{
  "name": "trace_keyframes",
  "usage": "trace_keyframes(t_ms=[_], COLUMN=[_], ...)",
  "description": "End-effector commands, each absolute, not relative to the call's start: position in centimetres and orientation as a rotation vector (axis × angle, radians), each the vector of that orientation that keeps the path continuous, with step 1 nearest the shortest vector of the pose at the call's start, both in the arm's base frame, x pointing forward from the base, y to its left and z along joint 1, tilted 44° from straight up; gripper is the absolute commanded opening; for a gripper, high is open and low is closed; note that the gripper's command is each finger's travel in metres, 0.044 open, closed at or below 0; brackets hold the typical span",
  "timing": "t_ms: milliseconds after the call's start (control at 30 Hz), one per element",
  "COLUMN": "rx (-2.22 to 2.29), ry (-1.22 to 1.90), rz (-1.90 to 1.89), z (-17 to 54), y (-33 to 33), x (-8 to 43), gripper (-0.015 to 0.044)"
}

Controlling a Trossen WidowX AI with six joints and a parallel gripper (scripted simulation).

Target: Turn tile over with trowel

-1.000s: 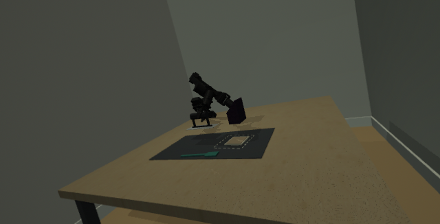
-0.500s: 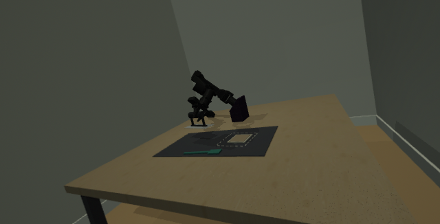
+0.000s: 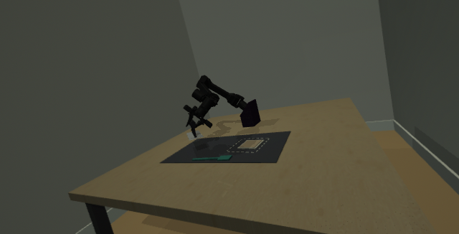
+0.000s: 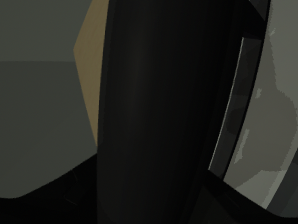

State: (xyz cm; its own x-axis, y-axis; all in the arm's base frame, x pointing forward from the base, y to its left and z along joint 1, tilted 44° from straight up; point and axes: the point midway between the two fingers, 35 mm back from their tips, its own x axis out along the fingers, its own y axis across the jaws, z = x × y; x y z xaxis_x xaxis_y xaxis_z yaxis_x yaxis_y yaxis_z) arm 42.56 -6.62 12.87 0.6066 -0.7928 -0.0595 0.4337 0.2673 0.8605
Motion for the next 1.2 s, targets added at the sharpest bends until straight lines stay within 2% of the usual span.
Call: trace_keyframes(t_ms=[0, 633, 1167], rx=[1.019, 1.177, 1.18], ry=[-0.541, -1.125, -1.174], rz=[-0.894, -1.074, -1.102], z=[14.1, 16.7, 15.7], y=[-8.1, -16.5, -18.0], x=[43.0, 41.5, 41.7], gripper=[0.0, 0.0, 0.0])
